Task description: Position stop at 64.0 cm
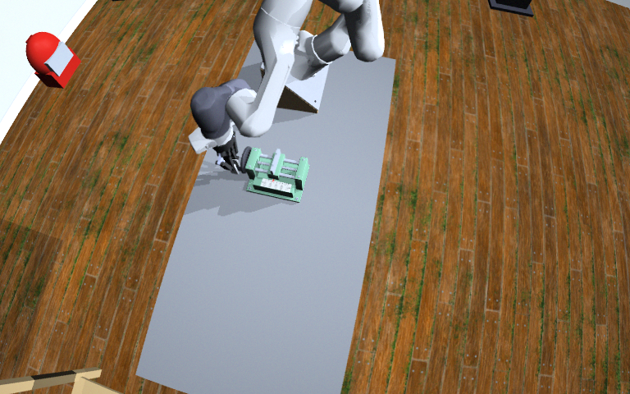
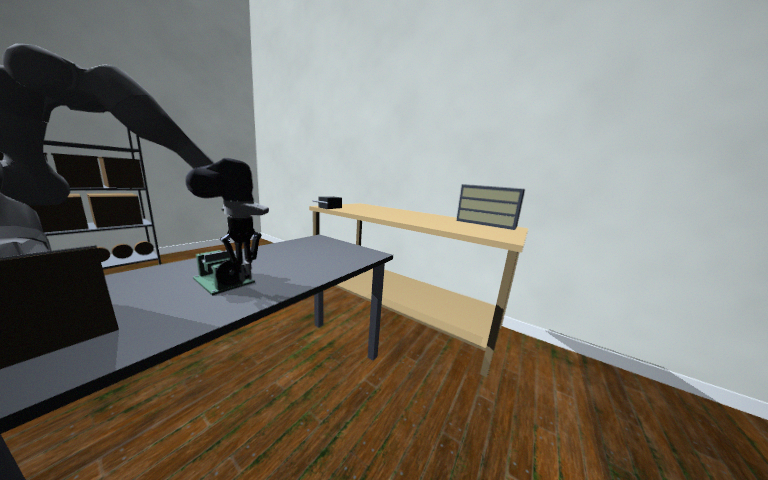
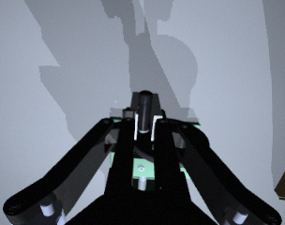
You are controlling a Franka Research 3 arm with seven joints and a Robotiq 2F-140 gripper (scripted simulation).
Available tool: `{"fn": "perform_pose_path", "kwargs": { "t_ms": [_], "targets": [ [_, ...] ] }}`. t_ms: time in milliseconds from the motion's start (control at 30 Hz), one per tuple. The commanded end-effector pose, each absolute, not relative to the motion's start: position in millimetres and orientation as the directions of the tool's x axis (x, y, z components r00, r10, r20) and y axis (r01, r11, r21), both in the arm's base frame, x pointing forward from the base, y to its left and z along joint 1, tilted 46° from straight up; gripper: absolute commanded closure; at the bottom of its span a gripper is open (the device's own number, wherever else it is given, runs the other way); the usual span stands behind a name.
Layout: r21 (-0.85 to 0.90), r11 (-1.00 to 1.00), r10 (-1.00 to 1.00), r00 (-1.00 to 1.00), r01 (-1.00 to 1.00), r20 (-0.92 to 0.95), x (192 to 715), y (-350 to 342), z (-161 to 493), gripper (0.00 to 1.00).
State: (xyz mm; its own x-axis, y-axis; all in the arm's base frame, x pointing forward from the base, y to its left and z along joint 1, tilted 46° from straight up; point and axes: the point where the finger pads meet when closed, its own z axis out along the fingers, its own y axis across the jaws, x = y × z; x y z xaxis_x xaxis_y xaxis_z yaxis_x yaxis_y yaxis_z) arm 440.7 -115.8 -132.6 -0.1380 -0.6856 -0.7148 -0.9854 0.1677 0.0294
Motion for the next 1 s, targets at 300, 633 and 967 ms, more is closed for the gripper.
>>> {"fn": "perform_pose_path", "kwargs": {
  "t_ms": [300,633,967],
  "targets": [
    [0.029,0.167,-0.687,-0.138,-0.985,-0.713,439.4,-112.9,-136.6,0.96],
    [0.029,0.167,-0.687,-0.138,-0.985,-0.713,437.8,-110.3,-138.8,0.96],
    [0.029,0.167,-0.687,-0.138,-0.985,-0.713,434.6,-106.1,-142.2,0.96]
  ]
}}
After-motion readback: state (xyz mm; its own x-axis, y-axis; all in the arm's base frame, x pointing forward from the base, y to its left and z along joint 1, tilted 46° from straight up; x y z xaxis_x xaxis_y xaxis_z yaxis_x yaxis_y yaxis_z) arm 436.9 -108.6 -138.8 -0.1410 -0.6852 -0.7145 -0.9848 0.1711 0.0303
